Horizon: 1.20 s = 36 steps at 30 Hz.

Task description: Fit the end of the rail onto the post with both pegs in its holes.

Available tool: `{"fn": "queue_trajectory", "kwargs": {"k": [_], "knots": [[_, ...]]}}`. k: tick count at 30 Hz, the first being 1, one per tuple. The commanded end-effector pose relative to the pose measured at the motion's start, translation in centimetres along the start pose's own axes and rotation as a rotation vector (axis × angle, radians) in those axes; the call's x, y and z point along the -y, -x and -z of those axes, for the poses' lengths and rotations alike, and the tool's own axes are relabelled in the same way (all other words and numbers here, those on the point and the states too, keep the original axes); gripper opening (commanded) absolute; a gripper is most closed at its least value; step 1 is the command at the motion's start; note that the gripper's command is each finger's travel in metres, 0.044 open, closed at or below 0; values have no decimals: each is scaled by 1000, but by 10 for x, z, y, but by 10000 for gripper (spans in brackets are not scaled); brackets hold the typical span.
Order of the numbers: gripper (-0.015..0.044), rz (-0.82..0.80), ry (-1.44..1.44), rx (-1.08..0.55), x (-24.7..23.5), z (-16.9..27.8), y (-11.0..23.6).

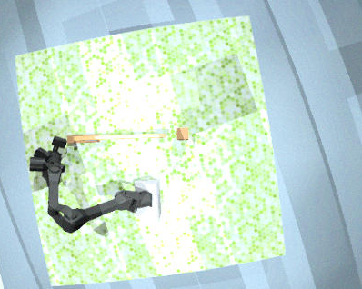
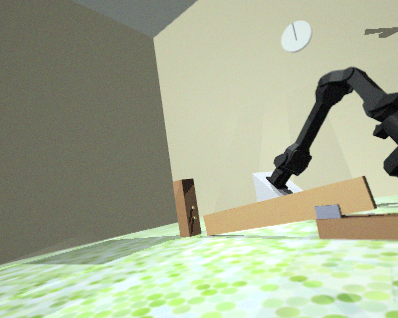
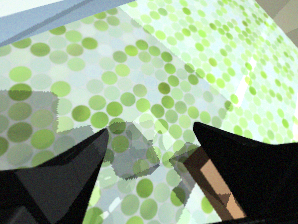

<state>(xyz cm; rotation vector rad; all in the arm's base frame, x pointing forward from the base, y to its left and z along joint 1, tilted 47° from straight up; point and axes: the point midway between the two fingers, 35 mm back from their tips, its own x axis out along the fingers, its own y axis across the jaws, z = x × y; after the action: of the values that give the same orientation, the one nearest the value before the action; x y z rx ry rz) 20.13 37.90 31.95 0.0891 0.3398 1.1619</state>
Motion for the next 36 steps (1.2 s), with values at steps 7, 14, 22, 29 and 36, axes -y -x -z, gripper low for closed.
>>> {"fn": "queue_trajectory", "kwargs": {"k": [7, 14, 22, 29, 36], "knots": [[440, 370, 142, -66, 154, -4, 22], [440, 503, 227, -199, 233, 18, 51], [440, 337, 423, -607, 290, 123, 89], [440, 77, 476, -782, 310, 203, 135], [440, -190, 474, -753, 306, 264, 183]]}}
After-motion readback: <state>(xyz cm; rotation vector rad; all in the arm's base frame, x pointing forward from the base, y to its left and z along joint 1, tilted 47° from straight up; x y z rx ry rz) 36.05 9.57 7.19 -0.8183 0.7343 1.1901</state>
